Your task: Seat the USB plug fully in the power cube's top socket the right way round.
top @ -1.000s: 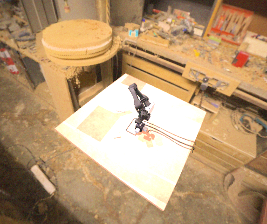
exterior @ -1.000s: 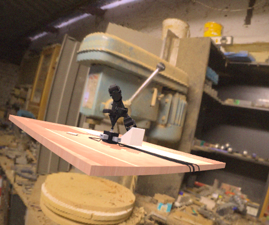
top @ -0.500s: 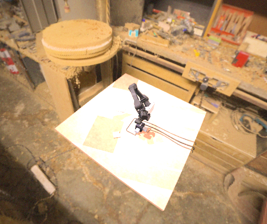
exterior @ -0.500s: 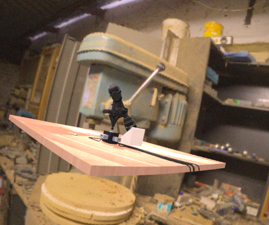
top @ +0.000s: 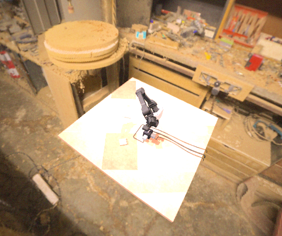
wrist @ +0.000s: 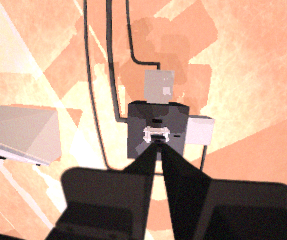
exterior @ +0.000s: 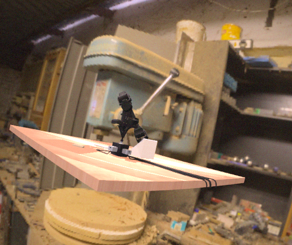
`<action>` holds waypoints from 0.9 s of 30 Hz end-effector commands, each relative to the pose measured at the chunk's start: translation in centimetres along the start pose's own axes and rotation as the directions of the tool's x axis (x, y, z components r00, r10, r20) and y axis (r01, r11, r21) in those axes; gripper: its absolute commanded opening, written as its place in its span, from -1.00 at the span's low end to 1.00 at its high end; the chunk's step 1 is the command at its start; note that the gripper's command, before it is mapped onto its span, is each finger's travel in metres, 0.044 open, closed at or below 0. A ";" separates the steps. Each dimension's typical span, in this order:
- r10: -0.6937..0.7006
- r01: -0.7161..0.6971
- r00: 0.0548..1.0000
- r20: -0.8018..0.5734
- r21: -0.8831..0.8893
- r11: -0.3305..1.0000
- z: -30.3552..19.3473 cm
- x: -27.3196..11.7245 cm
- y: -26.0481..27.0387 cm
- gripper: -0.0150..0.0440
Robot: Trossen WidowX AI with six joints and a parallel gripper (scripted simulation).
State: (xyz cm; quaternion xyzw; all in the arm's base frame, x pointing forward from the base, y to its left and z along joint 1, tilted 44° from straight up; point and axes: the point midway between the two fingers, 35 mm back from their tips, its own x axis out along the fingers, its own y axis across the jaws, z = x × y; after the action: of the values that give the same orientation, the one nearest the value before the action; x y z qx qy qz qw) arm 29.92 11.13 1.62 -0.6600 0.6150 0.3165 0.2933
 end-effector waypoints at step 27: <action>0.002 -0.002 1.000 0.000 -0.004 1.000 0.0 0.5 0.1 -0.49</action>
State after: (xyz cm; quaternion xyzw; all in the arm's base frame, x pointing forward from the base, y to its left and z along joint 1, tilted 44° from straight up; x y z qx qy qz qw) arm 29.92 10.93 1.37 -0.6593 0.6152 0.3172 0.2936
